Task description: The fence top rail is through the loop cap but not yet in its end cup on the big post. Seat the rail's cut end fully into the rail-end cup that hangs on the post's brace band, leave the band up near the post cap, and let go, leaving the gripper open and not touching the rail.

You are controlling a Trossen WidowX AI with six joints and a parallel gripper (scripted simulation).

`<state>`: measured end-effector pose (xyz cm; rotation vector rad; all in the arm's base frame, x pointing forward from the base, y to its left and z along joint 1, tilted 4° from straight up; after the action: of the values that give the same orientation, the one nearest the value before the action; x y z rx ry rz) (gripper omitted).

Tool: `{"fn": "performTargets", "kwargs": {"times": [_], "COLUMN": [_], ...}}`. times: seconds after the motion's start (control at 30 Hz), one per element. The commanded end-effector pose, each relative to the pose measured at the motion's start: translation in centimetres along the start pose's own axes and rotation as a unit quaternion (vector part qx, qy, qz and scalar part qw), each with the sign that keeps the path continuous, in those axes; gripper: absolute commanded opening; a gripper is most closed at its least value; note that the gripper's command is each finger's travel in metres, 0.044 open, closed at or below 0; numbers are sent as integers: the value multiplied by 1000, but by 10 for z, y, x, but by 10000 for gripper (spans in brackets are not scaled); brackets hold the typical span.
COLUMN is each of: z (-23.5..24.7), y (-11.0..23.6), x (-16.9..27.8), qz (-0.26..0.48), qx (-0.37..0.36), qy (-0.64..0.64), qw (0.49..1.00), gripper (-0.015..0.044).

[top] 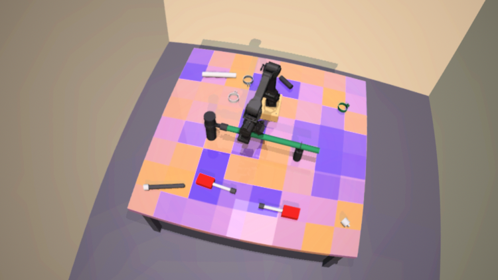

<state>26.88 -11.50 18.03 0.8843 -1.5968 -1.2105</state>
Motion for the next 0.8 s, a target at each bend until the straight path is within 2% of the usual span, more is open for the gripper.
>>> {"fn": "performTargets", "kwargs": {"times": [0.0,0.33,0.77], "z": [-3,0,0], "y": [1,0,7], "x": [8,1,-3], "qz": [7,0,-1], "qx": [7,0,0], "qy": [-8,0,0], "qw": [1000,1000,1000], "gripper": [0,0,341]}}
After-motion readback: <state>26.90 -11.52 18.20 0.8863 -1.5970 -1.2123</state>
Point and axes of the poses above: the point midway between the two fingers, 35 mm back from their tips, its own y axis back along the fingers, its own z axis across the jaws, x = y × z, the point moved 8 cm from there along y, back along the fingers, and after that the axes turned 8 degrees about -y, right-handed, at the moved point
